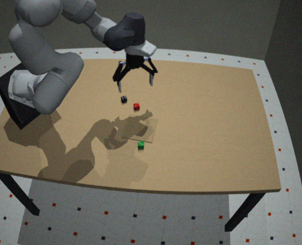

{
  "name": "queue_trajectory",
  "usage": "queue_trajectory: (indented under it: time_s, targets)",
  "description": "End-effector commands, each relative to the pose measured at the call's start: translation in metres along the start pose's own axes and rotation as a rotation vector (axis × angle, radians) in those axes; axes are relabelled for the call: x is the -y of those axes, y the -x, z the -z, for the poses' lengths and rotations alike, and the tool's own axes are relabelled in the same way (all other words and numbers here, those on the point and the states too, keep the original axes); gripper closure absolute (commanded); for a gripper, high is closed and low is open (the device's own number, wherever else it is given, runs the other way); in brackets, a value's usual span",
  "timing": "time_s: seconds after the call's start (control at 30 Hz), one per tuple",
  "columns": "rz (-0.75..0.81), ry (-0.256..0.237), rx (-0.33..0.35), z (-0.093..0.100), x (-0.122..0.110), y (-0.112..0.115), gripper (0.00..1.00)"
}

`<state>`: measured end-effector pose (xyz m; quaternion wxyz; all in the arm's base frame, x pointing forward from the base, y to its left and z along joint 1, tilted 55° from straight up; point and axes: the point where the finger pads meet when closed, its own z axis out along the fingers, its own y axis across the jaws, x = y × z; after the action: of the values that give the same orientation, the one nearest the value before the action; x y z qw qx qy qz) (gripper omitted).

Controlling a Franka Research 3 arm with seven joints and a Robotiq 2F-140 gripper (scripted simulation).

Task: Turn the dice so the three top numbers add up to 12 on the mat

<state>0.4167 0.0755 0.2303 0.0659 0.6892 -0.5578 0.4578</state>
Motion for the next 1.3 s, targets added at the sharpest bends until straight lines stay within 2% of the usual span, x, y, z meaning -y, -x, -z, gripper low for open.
queue_trajectory:
  time_s: [0.0,0.37,0.43,0.47,0.57,0.6,1.03,1.1,1.27]
  targets:
    - [-0.020,-0.004,0.003,0.000,0.002,0.000,0.00]
    - [-0.004,0.000,0.001,0.000,0.000,0.000,0.00]
    - [0.081,0.001,-0.001,-0.002,0.000,-0.001,0.00]
    - [0.177,0.003,-0.003,-0.003,0.001,-0.002,0.00]
    - [0.180,0.003,-0.003,-0.003,0.001,-0.002,0.00]
    - [0.249,0.004,-0.005,-0.005,0.001,-0.002,0.00]
    - [0.519,0.007,-0.008,-0.010,0.001,-0.003,0.00]
    - [0.519,0.007,-0.008,-0.010,0.001,-0.003,0.00]
    - [0.659,0.008,-0.008,-0.013,0.001,-0.003,0.00]
